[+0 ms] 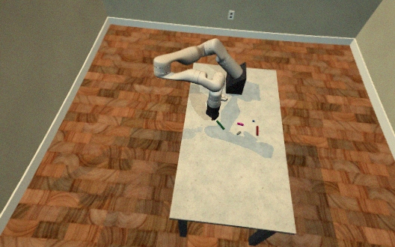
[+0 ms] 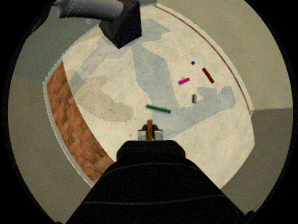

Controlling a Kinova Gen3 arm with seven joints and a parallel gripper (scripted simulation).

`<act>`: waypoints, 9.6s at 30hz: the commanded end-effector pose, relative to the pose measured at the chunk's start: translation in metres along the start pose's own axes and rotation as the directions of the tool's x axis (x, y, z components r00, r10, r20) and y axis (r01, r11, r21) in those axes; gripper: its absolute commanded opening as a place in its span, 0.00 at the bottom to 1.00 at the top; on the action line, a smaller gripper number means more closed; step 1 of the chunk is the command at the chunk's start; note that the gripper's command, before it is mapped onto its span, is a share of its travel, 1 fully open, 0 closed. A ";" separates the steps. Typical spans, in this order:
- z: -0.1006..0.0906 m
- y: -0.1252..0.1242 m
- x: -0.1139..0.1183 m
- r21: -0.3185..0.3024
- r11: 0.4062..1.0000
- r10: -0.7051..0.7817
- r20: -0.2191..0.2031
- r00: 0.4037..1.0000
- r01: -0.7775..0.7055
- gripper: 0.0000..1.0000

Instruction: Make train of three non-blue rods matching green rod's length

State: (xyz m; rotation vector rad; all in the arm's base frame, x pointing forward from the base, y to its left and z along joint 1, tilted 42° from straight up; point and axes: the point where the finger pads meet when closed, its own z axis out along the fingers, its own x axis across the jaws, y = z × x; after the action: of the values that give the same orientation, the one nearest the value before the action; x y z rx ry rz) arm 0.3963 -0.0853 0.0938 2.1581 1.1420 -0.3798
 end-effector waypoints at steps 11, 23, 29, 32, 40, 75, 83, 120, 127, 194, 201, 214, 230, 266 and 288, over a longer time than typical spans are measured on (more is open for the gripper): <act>-0.002 -0.011 0.016 0.003 0.997 0.079 -0.007 0.997 -0.079 0.24; -0.003 -0.034 0.048 0.014 0.969 0.247 -0.012 0.969 -0.247 0.24; -0.004 -0.054 0.071 0.021 0.925 0.379 -0.011 0.925 -0.379 0.24; -0.004 -0.065 0.083 0.023 0.894 0.448 -0.010 0.894 -0.448 0.24; -0.005 -0.089 0.106 0.024 0.814 0.581 -0.005 0.814 -0.581 0.24; -0.001 -0.163 0.159 -0.001 0.441 0.897 -0.002 0.441 -0.897 0.24; -0.001 -0.164 0.159 -0.001 0.435 0.900 -0.002 0.435 -0.900 0.24; 0.065 -0.165 0.161 0.000 0.435 0.900 -0.002 0.435 -0.900 0.24; 0.084 -0.165 0.161 0.000 0.435 0.900 -0.002 0.435 -0.900 0.24; 0.087 -0.165 0.162 0.000 0.435 0.900 -0.002 0.435 -0.900 0.24; 0.087 -0.165 0.162 0.000 0.435 0.900 -0.002 0.435 -0.900 0.24; 0.089 -0.165 0.162 0.000 0.435 0.900 -0.002 0.435 -0.900 0.24; 0.099 -0.165 0.162 0.000 0.435 0.900 -0.002 0.435 -0.900 0.24; 0.099 -0.165 0.162 0.000 0.435 0.900 -0.002 0.435 -0.900 0.24; 0.099 -0.165 0.162 0.000 0.435 0.900 -0.002 0.435 -0.900 0.54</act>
State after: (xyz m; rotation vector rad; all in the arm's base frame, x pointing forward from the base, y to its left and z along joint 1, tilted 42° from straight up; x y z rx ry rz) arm 0.3591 0.0152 -0.1336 2.4027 -0.1767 0.1348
